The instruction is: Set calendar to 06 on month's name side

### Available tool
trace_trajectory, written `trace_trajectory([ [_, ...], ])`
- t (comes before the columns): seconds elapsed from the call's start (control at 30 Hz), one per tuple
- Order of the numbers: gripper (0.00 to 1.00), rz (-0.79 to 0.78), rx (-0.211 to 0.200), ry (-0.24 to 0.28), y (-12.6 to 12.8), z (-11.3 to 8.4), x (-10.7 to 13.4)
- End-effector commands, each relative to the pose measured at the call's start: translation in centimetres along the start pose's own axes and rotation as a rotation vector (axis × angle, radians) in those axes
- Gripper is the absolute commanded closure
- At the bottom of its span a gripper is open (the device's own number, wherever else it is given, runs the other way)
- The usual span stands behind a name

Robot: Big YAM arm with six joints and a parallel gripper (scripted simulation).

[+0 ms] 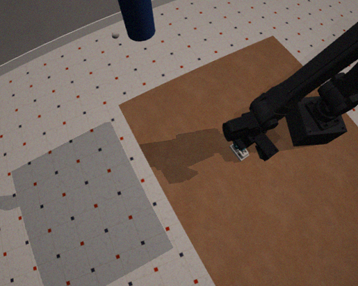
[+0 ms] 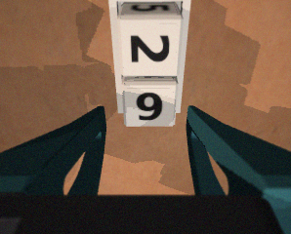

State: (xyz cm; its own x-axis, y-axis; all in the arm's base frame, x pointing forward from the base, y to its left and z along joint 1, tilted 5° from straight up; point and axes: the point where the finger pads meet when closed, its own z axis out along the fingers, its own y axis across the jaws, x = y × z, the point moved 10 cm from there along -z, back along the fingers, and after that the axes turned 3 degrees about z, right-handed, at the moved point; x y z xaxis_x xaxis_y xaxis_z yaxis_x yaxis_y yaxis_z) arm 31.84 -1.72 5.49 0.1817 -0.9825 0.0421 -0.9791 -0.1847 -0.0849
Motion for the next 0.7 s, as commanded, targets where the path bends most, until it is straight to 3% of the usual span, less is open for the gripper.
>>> trace_trajectory([
  [0.0, 0.55, 0.001, 0.028, 0.004, -1.78, -0.31, 0.91],
  [0.67, 0.55, 0.001, 0.037, 0.006, -1.88, 0.19, 0.93],
])
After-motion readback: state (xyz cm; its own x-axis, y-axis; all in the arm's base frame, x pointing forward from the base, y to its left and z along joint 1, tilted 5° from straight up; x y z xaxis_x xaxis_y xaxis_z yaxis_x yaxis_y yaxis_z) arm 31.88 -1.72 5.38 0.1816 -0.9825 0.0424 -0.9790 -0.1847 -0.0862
